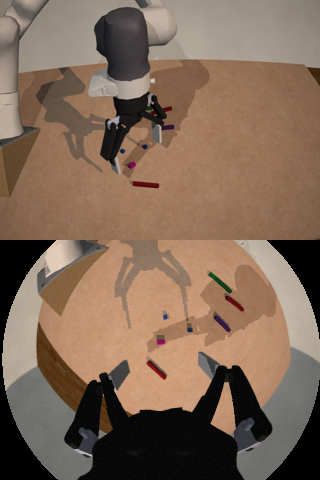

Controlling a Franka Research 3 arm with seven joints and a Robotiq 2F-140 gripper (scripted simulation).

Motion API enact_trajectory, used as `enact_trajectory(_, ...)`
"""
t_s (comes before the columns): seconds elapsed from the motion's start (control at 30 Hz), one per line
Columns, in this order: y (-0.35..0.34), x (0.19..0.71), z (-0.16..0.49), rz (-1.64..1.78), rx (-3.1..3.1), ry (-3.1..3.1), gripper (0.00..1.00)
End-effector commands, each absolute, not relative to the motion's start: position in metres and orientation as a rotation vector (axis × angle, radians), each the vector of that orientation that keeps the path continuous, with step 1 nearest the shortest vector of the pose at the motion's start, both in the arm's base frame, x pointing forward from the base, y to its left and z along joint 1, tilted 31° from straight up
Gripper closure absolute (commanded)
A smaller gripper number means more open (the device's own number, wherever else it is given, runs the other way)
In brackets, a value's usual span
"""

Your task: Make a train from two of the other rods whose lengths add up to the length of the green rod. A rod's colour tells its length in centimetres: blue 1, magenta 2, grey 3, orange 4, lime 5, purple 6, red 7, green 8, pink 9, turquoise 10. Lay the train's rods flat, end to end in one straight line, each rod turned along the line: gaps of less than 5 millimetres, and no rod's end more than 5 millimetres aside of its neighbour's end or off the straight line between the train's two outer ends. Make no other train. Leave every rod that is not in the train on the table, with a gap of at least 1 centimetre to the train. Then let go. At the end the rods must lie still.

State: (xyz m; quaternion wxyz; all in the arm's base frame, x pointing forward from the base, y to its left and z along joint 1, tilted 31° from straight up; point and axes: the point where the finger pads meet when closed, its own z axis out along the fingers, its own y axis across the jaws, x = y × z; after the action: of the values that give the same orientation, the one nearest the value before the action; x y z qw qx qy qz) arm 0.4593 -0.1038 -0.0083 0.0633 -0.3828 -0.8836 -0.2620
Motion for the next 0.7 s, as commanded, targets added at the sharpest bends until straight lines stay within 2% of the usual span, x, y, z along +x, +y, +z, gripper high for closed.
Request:
enact_trajectory(0.0, -0.1032, 0.4601, -0.0078, -0.795, -1.159, -2.666, 0.00)
enact_trajectory(0.67, -0.1000, 0.4609, -0.0057, -0.792, -1.182, -2.651, 0.00)
